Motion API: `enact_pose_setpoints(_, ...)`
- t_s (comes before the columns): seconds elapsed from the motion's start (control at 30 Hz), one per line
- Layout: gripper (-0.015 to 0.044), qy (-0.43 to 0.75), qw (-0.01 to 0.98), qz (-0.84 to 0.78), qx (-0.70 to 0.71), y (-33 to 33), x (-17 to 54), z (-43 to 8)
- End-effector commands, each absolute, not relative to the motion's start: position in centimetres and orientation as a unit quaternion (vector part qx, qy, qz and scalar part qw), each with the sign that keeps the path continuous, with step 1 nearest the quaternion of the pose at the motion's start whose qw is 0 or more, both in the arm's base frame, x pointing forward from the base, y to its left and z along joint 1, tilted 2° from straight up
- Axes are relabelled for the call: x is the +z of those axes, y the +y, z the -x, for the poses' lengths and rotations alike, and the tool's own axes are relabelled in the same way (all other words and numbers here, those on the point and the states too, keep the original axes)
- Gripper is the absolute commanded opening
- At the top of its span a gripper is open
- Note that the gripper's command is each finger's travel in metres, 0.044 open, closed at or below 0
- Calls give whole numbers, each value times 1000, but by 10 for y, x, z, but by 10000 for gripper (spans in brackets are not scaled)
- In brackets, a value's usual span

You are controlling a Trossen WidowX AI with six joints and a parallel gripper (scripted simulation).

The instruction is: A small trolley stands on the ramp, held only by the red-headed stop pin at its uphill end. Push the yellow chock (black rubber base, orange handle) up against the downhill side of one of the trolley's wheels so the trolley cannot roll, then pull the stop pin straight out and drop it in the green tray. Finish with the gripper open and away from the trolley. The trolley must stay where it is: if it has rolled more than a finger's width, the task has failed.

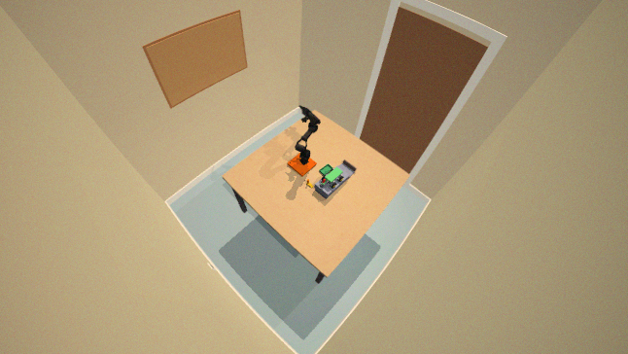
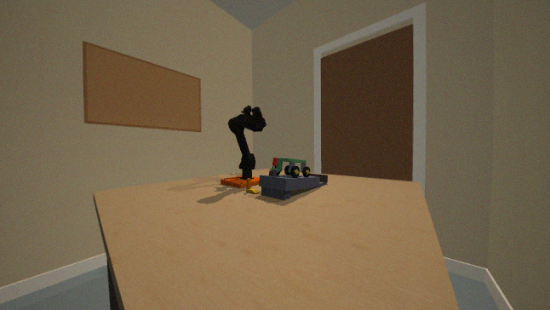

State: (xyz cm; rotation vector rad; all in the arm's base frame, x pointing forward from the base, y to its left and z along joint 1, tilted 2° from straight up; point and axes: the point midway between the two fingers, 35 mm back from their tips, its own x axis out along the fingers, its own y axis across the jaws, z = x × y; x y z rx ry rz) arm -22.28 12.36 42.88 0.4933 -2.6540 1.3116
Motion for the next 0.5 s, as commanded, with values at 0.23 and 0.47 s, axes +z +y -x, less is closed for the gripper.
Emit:
enact_pose_setpoints(0.23,190,-870,122,-89,469,166,432,207)
enact_pose_setpoints(0.47,190,-841,200,16,503,223,433,173)
